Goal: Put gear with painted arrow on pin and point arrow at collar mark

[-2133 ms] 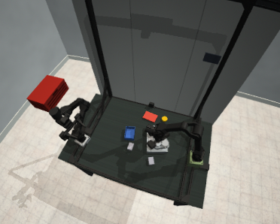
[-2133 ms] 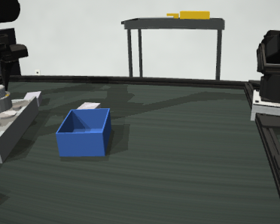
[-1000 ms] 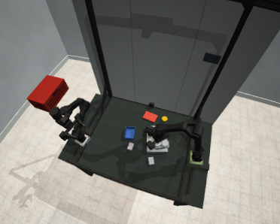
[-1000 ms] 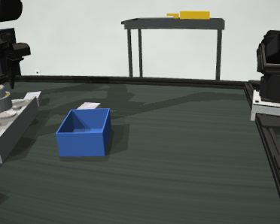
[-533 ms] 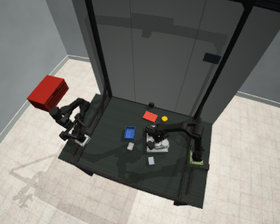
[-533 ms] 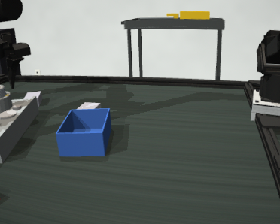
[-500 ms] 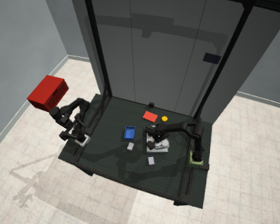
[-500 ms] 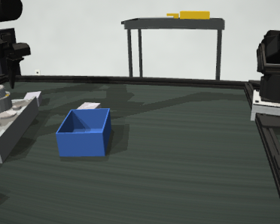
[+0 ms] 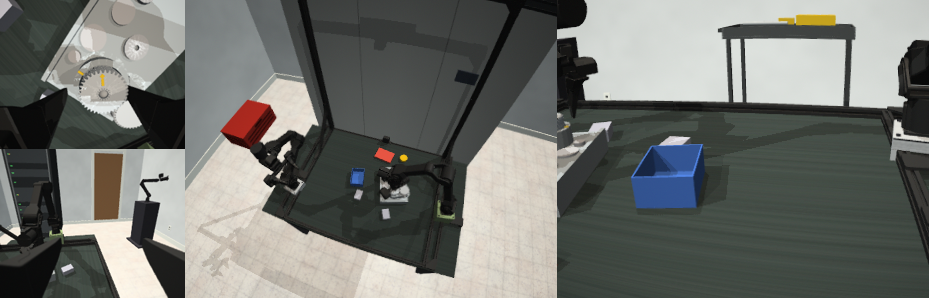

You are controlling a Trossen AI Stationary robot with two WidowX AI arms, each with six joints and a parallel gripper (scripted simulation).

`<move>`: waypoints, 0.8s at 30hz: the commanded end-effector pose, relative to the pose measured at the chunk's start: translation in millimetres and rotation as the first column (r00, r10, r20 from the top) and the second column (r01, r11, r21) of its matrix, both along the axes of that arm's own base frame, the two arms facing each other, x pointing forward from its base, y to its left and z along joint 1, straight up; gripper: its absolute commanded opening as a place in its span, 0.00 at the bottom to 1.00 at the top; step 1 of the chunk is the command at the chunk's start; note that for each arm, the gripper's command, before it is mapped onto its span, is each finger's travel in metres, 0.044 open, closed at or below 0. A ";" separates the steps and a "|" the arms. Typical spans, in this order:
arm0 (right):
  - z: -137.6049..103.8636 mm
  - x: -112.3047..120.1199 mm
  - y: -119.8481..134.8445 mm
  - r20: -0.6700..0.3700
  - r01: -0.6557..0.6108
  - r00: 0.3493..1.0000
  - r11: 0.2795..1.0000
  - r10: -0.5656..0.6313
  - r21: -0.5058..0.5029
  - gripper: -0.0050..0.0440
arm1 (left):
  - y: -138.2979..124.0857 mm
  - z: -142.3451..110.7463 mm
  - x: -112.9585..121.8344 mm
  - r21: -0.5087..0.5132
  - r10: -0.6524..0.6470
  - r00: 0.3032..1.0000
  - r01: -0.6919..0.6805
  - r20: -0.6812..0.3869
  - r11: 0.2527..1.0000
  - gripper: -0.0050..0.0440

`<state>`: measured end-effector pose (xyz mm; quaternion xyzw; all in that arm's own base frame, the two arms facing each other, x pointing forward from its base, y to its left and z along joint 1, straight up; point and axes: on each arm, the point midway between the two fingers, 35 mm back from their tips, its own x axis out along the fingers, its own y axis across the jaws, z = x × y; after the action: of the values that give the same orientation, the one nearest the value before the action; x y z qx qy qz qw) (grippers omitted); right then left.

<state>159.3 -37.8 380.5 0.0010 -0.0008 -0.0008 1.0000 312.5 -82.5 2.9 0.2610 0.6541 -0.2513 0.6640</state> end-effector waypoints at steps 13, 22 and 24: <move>-0.3 0.0 0.1 0.000 -0.001 1.000 1.000 0.001 -0.001 0.92 | -3.1 38.9 9.7 0.011 -0.184 0.982 0.184 0.029 0.983 0.92; -0.3 0.0 0.1 0.000 -0.001 1.000 1.000 0.001 -0.001 0.92 | -5.7 79.8 -2.6 -0.004 -0.340 0.940 0.340 -0.012 0.941 0.92; -0.3 0.0 0.1 0.000 -0.001 1.000 1.000 0.001 -0.001 0.92 | -5.9 85.8 -4.8 -0.007 -0.361 0.932 0.361 -0.017 0.932 0.92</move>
<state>159.3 -37.7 380.3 0.0017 -0.0007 -0.0005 1.0000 310.6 -86.1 71.7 0.3606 0.6118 -0.3527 0.6093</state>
